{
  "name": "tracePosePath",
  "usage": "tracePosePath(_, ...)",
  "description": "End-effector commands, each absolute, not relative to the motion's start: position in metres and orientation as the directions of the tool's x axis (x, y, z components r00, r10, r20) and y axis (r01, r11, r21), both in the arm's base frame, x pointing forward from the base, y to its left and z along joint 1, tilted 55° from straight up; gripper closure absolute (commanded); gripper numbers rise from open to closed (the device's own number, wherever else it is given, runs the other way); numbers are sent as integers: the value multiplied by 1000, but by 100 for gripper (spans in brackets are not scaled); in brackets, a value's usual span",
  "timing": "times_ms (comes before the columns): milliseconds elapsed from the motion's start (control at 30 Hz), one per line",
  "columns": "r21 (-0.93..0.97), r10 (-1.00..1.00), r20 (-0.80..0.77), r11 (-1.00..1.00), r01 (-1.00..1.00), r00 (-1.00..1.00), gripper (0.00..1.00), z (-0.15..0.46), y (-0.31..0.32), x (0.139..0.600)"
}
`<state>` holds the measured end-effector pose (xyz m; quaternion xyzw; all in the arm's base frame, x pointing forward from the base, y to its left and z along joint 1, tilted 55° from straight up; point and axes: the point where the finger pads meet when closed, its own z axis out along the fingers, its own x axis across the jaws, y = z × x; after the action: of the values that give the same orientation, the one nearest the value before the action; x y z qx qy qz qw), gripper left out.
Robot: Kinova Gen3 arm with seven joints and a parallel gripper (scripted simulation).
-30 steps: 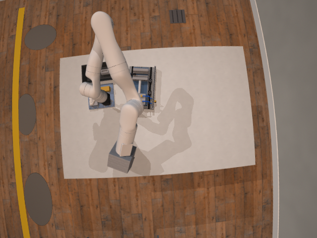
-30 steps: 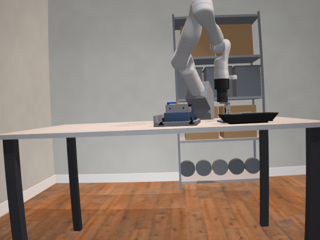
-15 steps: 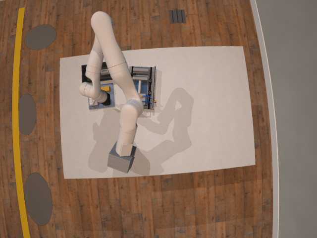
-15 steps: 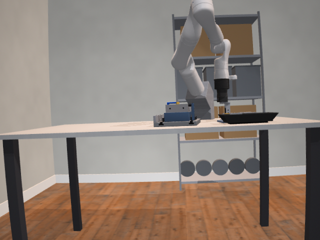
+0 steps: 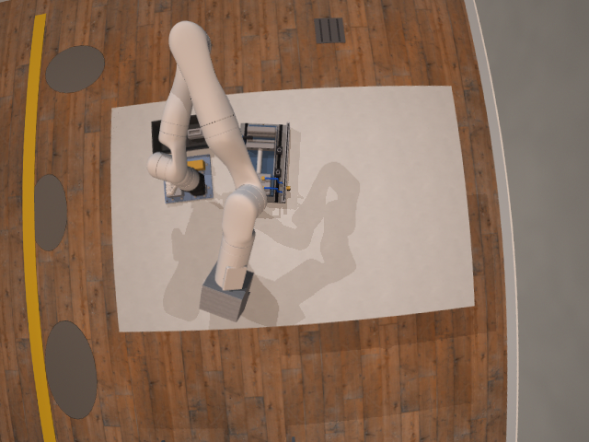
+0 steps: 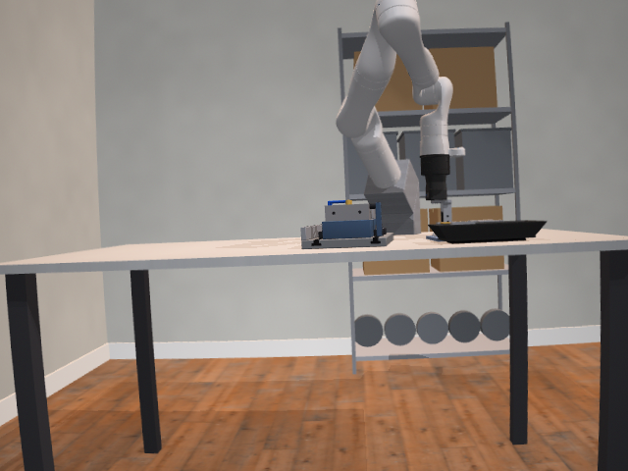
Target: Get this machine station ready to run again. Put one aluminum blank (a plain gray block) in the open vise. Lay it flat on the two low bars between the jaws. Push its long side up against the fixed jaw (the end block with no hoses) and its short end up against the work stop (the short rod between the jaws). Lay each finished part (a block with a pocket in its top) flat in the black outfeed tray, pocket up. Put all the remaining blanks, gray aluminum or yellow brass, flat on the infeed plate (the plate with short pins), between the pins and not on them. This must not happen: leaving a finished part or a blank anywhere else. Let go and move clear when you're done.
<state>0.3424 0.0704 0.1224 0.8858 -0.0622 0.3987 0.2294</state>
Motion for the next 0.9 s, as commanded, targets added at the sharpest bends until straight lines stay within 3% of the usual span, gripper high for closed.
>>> tracePosePath(0, 356, 73, 735, -888, -292, 674, 100, 123, 71, 342)
tracePosePath(500, 350, 75, 737, -893, -284, 671, 100, 131, 78, 332)
tracePosePath(867, 350, 75, 738, -893, -284, 671, 100, 159, 99, 299)
